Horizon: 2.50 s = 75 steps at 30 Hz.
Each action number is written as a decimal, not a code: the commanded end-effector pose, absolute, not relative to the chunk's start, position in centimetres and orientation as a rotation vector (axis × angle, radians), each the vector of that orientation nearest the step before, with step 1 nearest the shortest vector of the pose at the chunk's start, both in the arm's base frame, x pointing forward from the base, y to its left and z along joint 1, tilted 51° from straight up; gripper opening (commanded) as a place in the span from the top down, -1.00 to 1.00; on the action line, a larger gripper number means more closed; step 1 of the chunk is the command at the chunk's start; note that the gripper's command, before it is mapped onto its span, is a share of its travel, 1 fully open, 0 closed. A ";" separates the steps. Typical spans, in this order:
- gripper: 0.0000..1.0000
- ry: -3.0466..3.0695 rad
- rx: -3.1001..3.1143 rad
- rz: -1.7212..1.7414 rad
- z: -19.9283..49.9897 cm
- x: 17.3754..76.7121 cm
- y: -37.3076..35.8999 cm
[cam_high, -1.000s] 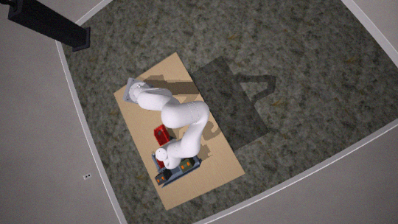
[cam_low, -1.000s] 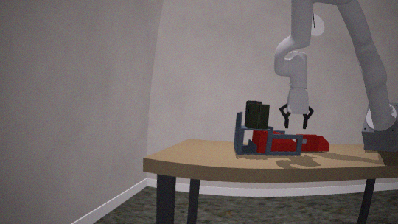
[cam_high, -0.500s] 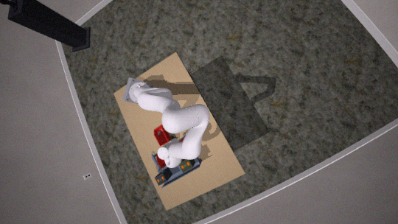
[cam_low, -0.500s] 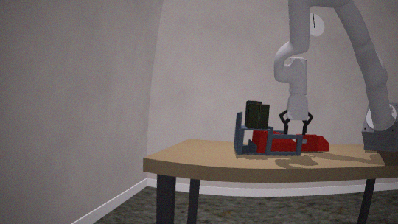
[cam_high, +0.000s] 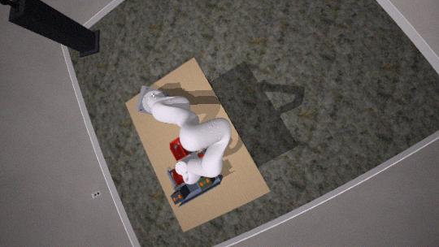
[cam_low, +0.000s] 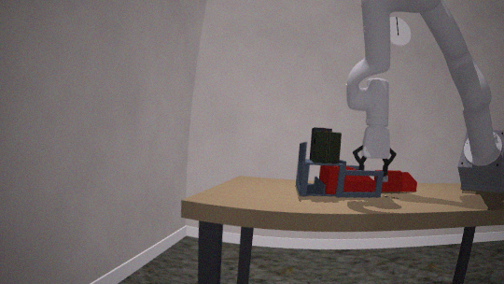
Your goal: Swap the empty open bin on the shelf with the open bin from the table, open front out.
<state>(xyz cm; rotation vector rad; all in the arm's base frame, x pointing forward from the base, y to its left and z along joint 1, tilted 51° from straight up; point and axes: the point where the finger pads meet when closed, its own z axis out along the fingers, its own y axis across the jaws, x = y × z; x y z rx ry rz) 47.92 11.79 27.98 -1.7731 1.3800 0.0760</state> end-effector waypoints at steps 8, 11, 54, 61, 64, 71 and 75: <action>-0.89 1.380 -1.772 0.075 27.7 48.2 12.1; -0.89 1.380 -1.772 0.075 27.7 48.2 12.1; -0.89 1.380 -1.772 0.075 27.7 48.2 12.1; -0.89 1.380 -1.772 0.075 27.7 48.2 12.1; -0.89 1.380 -1.772 0.075 27.7 48.3 12.2; -0.89 1.380 -1.772 0.075 27.4 48.4 12.4; -0.89 1.380 -1.772 0.075 27.4 48.5 12.5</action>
